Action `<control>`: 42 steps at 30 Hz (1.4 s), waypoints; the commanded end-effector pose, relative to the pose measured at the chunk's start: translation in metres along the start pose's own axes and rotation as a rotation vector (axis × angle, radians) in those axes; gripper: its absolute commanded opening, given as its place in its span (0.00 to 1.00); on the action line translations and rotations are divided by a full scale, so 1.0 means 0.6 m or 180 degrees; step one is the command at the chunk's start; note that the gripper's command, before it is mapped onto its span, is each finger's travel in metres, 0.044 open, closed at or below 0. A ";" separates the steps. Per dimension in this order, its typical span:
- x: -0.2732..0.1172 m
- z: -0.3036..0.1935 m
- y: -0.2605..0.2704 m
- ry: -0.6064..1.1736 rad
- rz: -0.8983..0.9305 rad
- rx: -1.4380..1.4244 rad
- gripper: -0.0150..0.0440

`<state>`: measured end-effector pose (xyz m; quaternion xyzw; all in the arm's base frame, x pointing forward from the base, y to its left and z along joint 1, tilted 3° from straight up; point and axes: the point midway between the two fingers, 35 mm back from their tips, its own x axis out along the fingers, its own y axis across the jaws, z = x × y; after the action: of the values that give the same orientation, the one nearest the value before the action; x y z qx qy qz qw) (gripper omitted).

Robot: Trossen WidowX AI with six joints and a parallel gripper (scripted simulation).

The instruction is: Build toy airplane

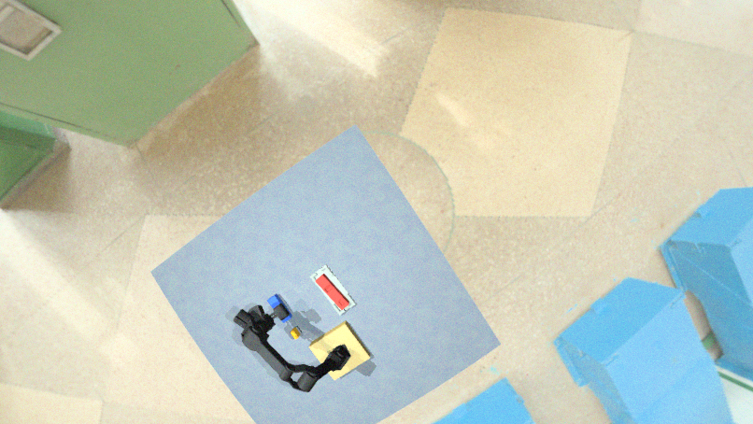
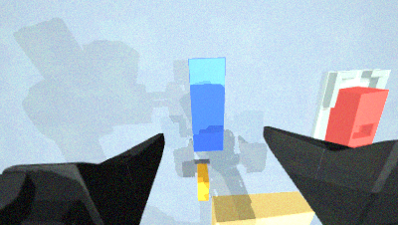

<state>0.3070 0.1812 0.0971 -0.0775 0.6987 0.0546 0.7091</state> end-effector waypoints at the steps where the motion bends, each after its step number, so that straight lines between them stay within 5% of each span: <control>1: 0.002 0.004 -0.001 -0.0016 0.0003 0.0076 1.00; 5: 0.056 0.004 -0.001 -0.0016 0.0002 0.0076 1.00; 42: 0.151 0.004 -0.001 -0.0016 0.0001 0.0076 1.00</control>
<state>0.3109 0.1786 0.0092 -0.0682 0.6983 0.0460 0.7110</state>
